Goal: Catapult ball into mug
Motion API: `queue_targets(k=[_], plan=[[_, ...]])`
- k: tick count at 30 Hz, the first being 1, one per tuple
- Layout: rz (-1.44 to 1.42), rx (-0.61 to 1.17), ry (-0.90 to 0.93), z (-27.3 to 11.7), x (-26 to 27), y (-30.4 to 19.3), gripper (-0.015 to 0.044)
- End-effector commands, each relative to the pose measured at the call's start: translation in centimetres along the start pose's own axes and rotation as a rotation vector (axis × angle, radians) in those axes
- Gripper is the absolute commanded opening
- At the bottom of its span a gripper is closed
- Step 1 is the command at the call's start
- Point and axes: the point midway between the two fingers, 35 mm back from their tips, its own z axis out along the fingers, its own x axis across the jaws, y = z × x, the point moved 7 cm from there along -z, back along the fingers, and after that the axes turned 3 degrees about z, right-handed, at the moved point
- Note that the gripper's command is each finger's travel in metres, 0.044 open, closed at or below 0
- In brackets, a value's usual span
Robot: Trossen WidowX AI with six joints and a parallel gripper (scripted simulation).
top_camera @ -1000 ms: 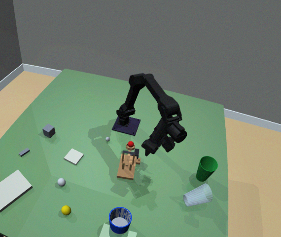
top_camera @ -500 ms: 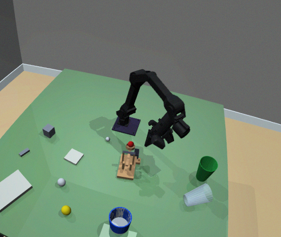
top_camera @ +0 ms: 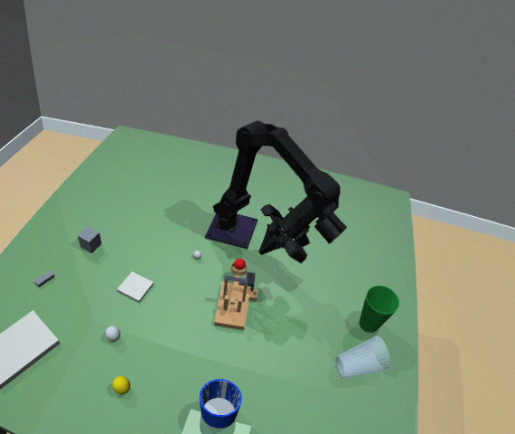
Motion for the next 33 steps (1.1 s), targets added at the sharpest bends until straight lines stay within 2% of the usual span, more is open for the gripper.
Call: queue_targets(k=[1,33], plan=[[-0.034,0.018,-0.007,0.0,0.6,-0.2,0.0],[-0.033,0.017,-0.008,3.4,0.3,3.3,0.0]])
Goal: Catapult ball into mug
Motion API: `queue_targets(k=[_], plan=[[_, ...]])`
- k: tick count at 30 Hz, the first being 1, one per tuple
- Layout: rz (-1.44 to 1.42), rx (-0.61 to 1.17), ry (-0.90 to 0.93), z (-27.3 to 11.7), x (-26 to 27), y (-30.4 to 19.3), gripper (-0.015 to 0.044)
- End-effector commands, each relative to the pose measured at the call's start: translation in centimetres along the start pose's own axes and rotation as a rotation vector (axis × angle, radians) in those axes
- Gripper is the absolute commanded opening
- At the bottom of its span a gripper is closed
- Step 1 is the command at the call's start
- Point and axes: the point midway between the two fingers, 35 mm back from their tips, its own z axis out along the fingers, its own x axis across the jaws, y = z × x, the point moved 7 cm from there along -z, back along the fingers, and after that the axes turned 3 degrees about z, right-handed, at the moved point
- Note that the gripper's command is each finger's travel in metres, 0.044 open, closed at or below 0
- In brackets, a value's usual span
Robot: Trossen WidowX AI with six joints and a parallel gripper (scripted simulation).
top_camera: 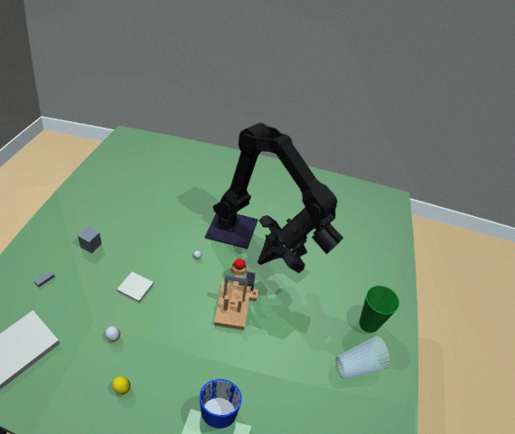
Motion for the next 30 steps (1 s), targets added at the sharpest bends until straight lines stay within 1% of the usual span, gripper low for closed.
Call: queue_targets(k=[1,30], plan=[[-0.012,0.01,0.006,0.8,0.1,0.6,0.0],[-0.012,0.01,0.006,4.4,0.6,3.8,0.0]])
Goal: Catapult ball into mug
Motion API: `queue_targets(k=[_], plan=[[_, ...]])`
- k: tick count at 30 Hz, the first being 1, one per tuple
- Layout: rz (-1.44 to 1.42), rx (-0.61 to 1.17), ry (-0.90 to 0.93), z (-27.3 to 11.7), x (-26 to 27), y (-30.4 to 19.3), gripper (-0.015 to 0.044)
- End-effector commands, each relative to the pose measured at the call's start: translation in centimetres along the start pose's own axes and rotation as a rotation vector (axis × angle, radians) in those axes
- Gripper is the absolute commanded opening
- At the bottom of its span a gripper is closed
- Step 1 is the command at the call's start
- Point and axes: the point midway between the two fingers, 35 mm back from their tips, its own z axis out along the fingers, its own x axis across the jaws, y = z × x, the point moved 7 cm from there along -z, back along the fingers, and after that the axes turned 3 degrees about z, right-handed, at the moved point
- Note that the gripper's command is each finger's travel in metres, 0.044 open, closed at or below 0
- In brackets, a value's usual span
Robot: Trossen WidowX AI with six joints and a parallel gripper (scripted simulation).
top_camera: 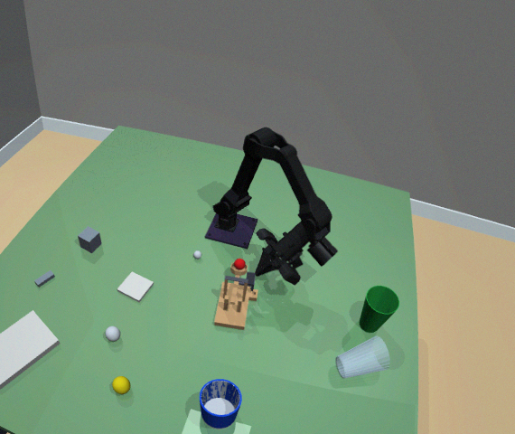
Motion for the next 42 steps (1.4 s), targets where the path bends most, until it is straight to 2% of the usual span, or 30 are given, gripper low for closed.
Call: queue_targets(k=[1,9,15,25,29,30,42], plan=[[-0.012,0.01,0.006,0.8,0.3,0.5,0.0],[-0.012,0.01,0.006,2.5,0.6,2.0,0.0],[-0.014,0.01,0.005,2.3,0.5,1.9,0.0],[-0.077,-0.02,-0.053,-9.0,-2.5,-2.4,0.0],[-0.082,-0.022,-0.057,-9.8,-2.5,-2.8,0.0],[-0.076,-0.016,-0.056,-8.5,-2.5,-2.0,0.0026],[0.282,-0.156,-0.027,-7.3,-5.8,-4.1,0.0341]])
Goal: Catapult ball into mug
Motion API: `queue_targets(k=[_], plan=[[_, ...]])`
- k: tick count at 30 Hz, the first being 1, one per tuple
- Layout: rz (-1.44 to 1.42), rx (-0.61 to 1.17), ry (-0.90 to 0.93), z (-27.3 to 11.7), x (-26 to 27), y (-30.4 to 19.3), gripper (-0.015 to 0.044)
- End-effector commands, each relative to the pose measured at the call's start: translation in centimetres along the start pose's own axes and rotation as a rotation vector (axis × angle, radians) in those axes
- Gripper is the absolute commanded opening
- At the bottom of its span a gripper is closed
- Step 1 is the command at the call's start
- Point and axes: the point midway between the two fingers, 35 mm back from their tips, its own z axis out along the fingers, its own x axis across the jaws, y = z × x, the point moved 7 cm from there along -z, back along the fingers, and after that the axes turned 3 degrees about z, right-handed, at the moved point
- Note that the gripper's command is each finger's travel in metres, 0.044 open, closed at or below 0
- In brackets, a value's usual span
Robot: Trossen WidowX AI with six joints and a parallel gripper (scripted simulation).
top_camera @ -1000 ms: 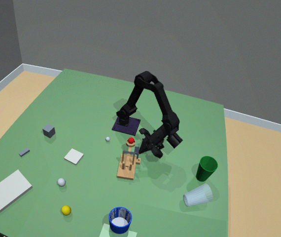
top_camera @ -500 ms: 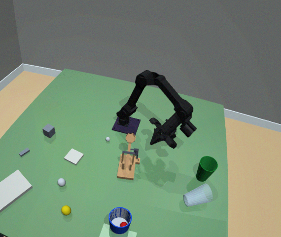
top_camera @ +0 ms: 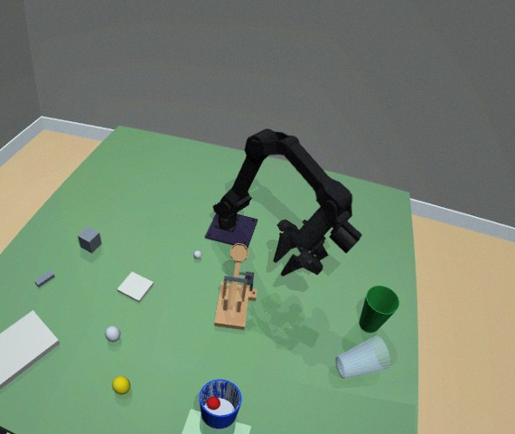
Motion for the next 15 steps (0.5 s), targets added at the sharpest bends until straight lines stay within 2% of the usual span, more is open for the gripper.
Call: queue_targets(k=[1,4,15], plan=[[0.142,-0.056,0.001,0.2,-1.6,-0.8,0.0368],[0.238,-0.089,0.006,0.5,-2.5,-1.4,0.044],[0.576,-0.2,0.015,1.7,-6.1,-4.2,0.044]])
